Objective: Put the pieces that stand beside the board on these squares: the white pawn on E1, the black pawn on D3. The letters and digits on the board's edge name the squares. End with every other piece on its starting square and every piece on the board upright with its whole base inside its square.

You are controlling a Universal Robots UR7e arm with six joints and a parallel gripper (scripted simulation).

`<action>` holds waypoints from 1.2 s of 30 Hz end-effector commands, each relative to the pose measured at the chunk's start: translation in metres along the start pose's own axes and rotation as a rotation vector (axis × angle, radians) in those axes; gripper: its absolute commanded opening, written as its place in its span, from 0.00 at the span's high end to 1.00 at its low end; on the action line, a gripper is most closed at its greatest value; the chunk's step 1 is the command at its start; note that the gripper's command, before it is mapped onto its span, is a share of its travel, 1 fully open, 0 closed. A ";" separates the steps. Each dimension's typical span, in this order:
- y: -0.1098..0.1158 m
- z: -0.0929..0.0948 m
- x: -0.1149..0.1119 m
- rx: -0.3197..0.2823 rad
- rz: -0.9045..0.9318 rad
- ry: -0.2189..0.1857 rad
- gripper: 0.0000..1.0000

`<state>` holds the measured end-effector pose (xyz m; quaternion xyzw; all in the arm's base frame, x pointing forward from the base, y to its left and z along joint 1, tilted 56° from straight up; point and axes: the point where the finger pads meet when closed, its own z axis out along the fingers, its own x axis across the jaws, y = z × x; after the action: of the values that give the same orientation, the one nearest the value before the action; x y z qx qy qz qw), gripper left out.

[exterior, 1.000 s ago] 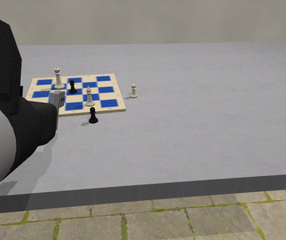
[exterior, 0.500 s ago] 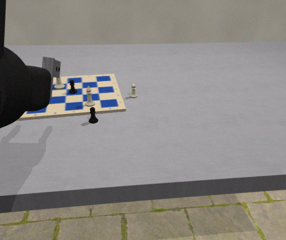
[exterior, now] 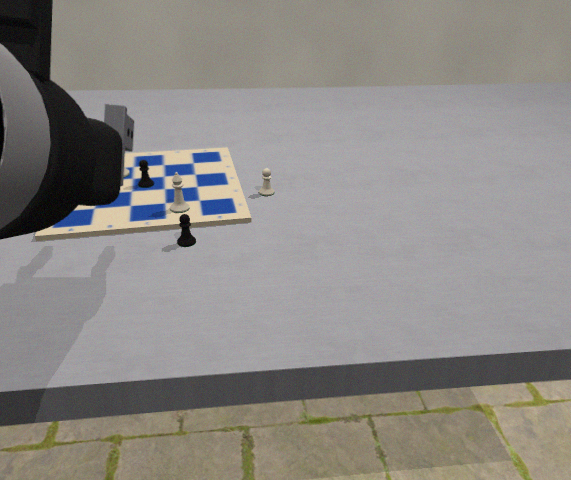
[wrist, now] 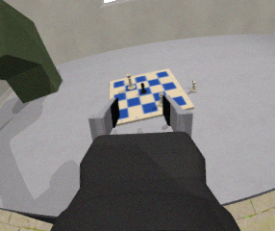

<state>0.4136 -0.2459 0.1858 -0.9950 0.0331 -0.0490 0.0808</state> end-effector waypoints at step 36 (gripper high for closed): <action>-0.090 0.163 0.111 -0.899 -0.643 -0.298 0.00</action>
<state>0.5276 -0.1509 0.0690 -0.9214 -0.2308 0.0713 -0.3043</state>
